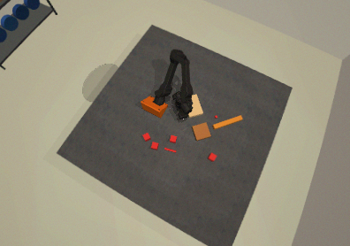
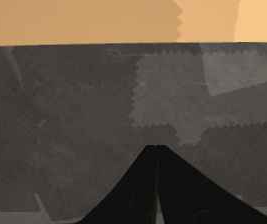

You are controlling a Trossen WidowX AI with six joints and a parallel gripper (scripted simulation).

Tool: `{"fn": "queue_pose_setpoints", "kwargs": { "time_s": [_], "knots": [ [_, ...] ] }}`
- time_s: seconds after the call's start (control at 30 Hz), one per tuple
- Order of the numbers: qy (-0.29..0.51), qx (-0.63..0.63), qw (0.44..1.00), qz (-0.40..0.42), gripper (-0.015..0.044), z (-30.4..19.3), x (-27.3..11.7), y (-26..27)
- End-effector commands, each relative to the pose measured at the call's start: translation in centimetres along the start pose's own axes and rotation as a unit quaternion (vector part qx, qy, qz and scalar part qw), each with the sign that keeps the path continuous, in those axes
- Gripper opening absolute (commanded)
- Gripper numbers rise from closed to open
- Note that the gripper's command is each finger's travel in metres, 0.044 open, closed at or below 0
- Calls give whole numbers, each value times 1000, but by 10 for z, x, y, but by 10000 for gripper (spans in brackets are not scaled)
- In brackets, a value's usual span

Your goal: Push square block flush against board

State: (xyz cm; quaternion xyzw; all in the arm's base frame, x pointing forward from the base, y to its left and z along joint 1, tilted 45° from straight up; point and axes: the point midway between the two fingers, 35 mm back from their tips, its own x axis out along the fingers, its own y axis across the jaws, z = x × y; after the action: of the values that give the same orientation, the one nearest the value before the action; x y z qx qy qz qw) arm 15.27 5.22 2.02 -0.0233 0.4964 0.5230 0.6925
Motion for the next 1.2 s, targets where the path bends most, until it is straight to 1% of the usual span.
{"fn": "queue_pose_setpoints", "kwargs": {
  "time_s": [0.0, 0.13, 0.3, 0.53, 0.83, 1.17],
  "knots": [
    [4, 3, 1000, 6, 0, -8, 2, 3],
    [0, 1, 1000, 1, 0, -5, -2, 1],
    [4, 2, 1000, 7, 0, -5, -51, 1],
    [4, 14, 1000, 7, 0, -3, -55, -3],
    [5, 162, 987, 3, 0, 25, -78, -58],
    [5, 326, 945, 0, 0, 54, -90, -122]
  ]
}}
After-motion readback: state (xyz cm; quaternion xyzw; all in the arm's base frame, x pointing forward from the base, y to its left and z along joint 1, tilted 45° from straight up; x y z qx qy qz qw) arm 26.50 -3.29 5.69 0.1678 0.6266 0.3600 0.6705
